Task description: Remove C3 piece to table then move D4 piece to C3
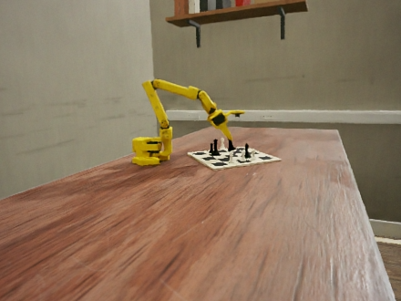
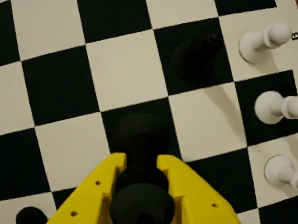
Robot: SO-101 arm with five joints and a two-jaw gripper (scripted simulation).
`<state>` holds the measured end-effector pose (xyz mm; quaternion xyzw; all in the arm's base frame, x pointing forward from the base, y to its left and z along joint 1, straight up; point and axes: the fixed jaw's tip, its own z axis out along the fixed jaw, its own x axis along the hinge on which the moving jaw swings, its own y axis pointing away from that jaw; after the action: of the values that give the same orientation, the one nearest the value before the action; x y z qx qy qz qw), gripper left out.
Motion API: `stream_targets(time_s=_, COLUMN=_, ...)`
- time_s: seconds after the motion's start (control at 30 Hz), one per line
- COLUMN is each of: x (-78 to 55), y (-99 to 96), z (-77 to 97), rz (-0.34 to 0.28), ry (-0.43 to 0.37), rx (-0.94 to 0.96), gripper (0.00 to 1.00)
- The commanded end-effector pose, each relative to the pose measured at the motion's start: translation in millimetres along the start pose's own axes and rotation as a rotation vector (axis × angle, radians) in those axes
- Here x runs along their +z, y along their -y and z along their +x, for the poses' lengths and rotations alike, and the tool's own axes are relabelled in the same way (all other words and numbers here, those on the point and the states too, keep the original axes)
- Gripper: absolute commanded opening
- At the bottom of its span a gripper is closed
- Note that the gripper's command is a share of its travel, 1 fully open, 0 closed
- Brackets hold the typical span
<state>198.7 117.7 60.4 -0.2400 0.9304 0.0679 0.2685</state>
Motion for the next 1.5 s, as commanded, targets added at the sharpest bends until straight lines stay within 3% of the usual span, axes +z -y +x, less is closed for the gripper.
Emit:
stream_targets(time_s=0.0, x=5.8, y=-1.8, z=5.1, rz=-0.005, ry=-0.013, rx=-0.015, gripper=0.0)
stream_targets(time_s=0.77, x=10.3, y=-1.8, z=13.7, rz=-0.005, ry=-0.014, rx=-0.015, gripper=0.0)
stream_targets(time_s=1.47, x=6.8, y=-1.8, z=9.0, rz=-0.005, ry=-0.014, rx=-0.015, gripper=0.0)
